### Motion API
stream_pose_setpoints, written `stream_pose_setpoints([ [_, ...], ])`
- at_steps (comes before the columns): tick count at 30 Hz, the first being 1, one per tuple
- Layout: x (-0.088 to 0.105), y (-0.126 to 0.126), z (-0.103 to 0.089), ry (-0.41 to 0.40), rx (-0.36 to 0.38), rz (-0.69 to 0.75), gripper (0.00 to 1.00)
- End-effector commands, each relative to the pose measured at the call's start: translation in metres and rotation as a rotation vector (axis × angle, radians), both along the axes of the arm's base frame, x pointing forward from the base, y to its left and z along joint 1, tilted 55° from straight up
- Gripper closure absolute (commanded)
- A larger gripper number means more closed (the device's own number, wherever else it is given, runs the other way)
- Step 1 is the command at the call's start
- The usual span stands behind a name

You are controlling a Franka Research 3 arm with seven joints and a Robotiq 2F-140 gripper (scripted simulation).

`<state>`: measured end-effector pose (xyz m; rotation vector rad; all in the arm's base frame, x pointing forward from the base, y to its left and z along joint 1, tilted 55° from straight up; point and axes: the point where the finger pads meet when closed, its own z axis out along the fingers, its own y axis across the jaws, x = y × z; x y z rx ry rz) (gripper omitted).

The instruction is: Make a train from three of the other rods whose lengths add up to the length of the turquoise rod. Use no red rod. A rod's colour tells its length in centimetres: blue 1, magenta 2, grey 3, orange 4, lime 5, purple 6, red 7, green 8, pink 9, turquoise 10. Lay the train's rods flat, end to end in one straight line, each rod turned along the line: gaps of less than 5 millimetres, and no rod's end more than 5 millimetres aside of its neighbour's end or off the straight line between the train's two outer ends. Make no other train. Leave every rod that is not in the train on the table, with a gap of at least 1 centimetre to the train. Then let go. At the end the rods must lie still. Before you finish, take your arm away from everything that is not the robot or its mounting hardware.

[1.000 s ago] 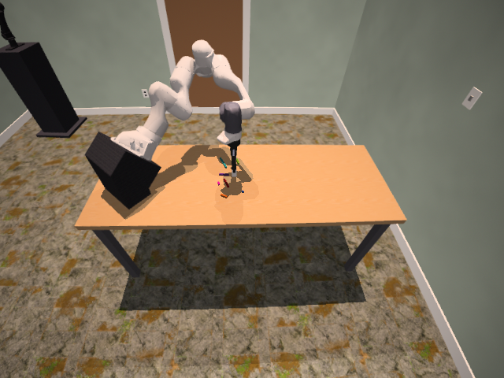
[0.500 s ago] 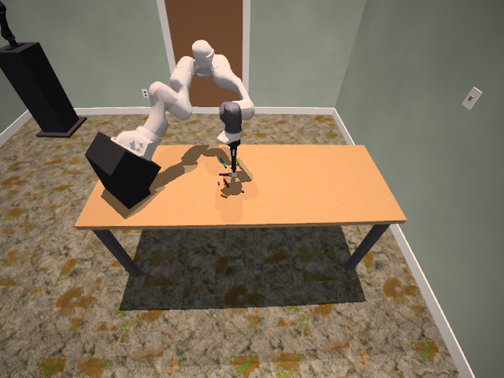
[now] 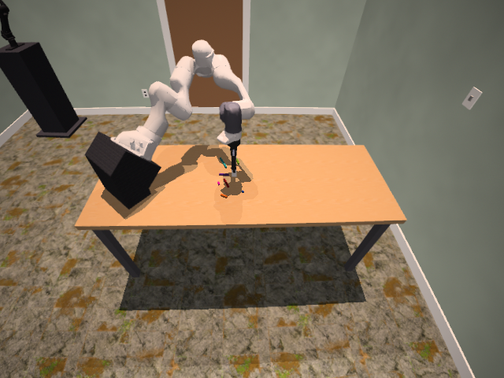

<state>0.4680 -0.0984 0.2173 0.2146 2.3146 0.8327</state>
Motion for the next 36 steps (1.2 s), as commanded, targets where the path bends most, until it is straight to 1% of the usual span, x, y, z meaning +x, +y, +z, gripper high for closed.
stream_pose_setpoints([
  [1,-0.0003,0.0016,0.0002,0.003,0.005,0.0,0.0],
  [27,-0.0003,0.0016,0.0002,0.006,0.008,-0.003,0.0],
  [30,-0.0003,0.0025,0.0011,0.036,0.046,-0.037,0.0],
  [33,-0.0003,0.0042,0.0028,0.102,0.128,-0.112,0.0],
  [36,-0.0003,0.0049,0.0034,0.125,0.157,-0.139,0.0],
])
